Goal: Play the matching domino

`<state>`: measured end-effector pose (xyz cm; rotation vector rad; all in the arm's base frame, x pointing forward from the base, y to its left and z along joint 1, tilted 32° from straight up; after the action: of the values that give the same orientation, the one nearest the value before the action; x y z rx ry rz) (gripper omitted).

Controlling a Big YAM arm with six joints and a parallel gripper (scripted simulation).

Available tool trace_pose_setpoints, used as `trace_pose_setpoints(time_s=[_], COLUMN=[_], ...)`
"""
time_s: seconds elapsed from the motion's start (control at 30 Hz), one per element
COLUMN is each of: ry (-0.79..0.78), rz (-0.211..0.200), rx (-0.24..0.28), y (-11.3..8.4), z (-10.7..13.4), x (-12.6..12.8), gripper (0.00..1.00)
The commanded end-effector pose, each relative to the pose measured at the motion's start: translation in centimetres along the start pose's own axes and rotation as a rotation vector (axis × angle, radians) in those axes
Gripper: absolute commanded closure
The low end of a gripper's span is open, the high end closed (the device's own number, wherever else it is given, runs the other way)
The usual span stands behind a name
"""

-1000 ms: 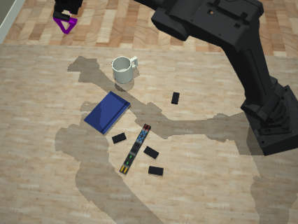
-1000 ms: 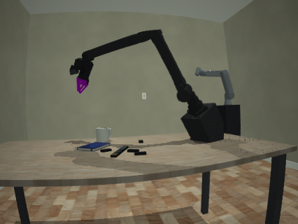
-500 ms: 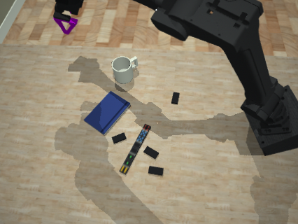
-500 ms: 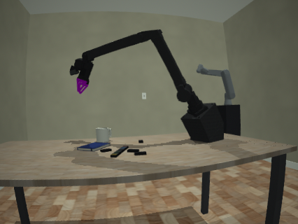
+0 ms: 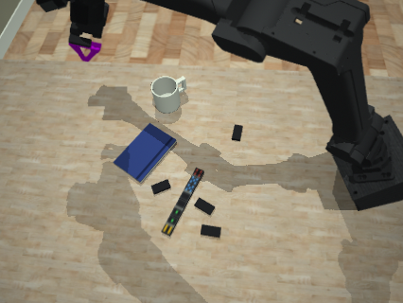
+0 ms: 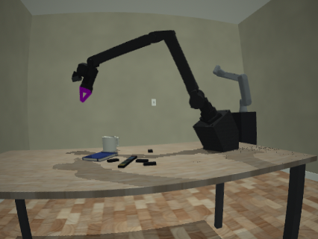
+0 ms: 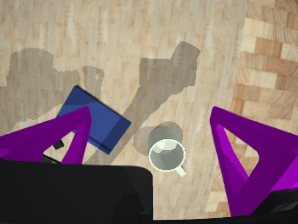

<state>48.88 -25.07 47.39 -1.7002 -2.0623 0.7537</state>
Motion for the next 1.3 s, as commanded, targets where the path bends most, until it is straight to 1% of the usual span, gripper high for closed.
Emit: trace_pose_setpoints(time_s=[0.0, 0.03, 0.07, 0.37, 0.6, 0.63, 0.93, 1.17, 1.2, 1.27], ry=[-0.012, -0.012, -0.006, -0.011, -0.011, -0.004, -0.011, -0.011, -0.007, -0.017], rz=[0.042, 0.042, 0.012, 0.042, 0.042, 0.015, 0.042, 0.042, 0.020, 0.035], rx=[-0.047, -0.047, -0.013, -0.047, -0.047, -0.018, -0.048, -0.048, -0.023, -0.039], y=[-2.6, -2.6, -0.8, -2.6, -2.6, -1.1, -2.6, -2.6, -1.0, -1.0], z=[-1.7, -1.7, -0.5, -1.7, -1.7, -0.7, -1.7, -1.7, -0.8, -1.2], x=[0.2, 0.2, 0.0, 0.2, 0.2, 0.2, 0.2, 0.2, 0.6, 1.2], gripper=[0.00, 0.00, 0.00, 0.00, 0.00, 0.00, 0.00, 0.00, 0.00, 0.00])
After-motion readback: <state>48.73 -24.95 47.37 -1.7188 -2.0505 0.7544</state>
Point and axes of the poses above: the point where the finger pads meet when closed, its own y axis out along the fingers, its own x axis across the jaws, z = x × y, the point moved 7 cm from there along -y, back along the fingers, and after that the axes turned 10 degrees about -y, right-handed, at the moved point
